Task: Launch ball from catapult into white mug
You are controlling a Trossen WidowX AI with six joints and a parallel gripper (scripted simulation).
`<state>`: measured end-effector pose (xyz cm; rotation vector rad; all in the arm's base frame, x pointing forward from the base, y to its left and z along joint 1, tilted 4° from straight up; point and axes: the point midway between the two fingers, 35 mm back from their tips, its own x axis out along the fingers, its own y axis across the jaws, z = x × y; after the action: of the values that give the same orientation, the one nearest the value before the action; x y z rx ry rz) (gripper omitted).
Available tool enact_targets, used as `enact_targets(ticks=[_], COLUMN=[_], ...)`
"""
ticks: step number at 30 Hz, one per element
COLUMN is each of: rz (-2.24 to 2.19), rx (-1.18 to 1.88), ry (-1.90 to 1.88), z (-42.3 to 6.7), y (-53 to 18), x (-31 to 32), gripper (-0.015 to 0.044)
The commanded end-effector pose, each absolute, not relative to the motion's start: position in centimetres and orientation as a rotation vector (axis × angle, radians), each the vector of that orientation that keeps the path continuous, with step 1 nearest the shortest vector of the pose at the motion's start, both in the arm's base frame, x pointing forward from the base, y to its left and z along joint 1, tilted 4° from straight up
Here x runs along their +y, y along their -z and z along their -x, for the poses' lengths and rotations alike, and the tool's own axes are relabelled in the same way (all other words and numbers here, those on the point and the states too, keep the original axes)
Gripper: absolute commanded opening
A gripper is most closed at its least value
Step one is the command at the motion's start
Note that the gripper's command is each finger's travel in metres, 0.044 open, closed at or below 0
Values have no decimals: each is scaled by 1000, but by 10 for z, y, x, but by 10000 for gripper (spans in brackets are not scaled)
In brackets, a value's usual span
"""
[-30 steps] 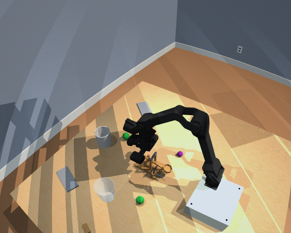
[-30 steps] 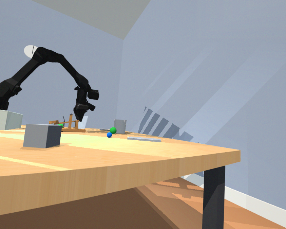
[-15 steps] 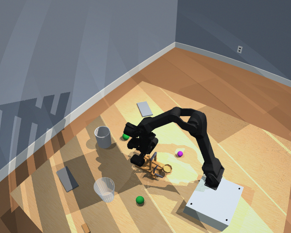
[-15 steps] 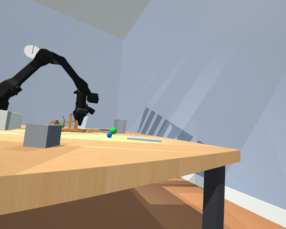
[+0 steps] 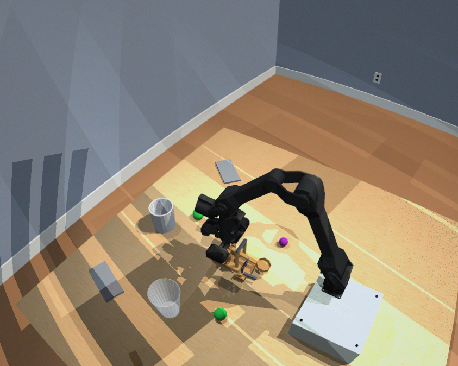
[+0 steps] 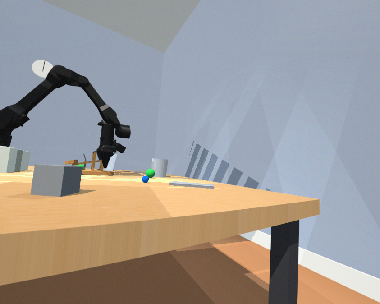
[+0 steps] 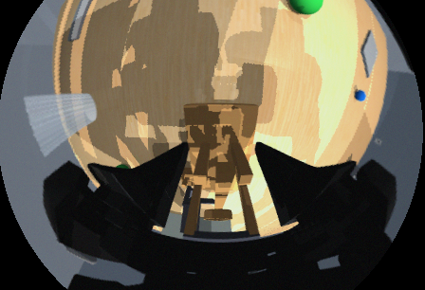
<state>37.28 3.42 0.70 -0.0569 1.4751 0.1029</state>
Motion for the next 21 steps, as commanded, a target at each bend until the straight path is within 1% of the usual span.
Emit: enact_targets(ticks=[1,5,11,13,15,17,21], rz=[57,57,57,57,56,56,54], rx=[1474,1474,1474,1474,1475,1475,1479], ry=[-103,-103,-103,-103,-104,-104,-103], z=[-373,-373,-373,-373,-370,-369,-369], y=[-7,-7,-7,-18,-46,-57,-55], x=[34,34,34,34,33,33,33], gripper=[256,151,111,59,6,0,0])
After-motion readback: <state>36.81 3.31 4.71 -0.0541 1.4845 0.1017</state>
